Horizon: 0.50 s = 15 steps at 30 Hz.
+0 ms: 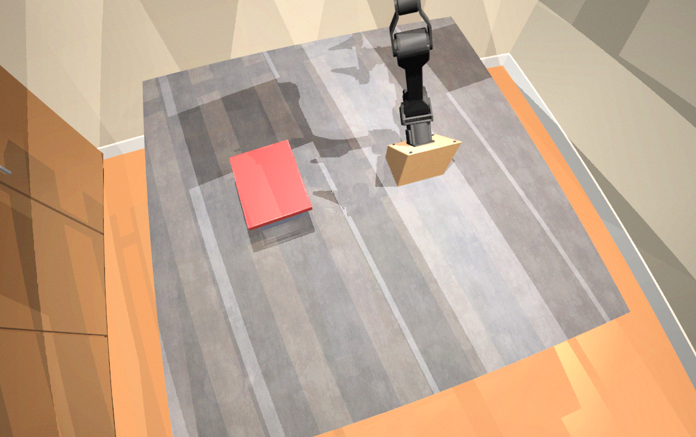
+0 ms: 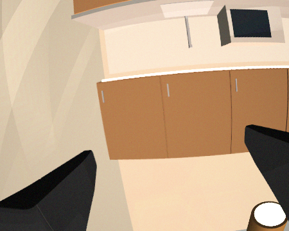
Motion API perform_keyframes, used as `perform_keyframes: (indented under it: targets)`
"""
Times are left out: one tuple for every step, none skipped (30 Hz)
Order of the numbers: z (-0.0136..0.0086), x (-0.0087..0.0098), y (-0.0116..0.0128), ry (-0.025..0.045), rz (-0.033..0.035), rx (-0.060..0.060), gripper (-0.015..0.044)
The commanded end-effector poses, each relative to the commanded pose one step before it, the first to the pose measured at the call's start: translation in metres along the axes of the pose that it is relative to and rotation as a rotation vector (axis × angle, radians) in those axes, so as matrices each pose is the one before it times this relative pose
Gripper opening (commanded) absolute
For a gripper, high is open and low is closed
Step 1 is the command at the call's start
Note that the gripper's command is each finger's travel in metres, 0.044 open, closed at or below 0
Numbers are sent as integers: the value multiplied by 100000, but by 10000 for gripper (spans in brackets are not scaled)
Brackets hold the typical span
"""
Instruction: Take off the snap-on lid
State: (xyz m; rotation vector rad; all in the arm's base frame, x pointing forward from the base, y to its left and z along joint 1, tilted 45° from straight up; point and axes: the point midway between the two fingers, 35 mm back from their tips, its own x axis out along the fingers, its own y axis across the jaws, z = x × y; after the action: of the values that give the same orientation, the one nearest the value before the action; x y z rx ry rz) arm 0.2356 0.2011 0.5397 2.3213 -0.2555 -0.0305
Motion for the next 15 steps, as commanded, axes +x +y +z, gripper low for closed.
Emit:
perform_keyframes:
  targets:
    - [-99,-149,77,865,-452,1292,374]
    - [-299,-446,233,2574,-1381,3882,348]
    - [-510,-738,390,4216,-2377,6489,321]
    - [-648,-880,464,4975,-2996,7888,295]
    - [-688,-862,448,4831,-3113,7929,269]
    - [-725,-843,431,4680,-3216,7972,243]
    - [-761,-823,413,4527,-3305,8017,235]
    - [-795,-802,396,4371,-3380,8064,235]
    - [-827,-779,378,4215,-3440,8113,235]
    - [-857,-755,361,4060,-3485,8162,235]
    - [-145,-117,47,652,-576,1346,235]
    - [-434,-350,146,1930,-1733,4044,235]
    - [-730,-574,246,3137,-2902,6765,235]
    - [-898,-671,289,3643,-3505,8181,235]
    - [-922,-647,273,3505,-3506,8225,235]
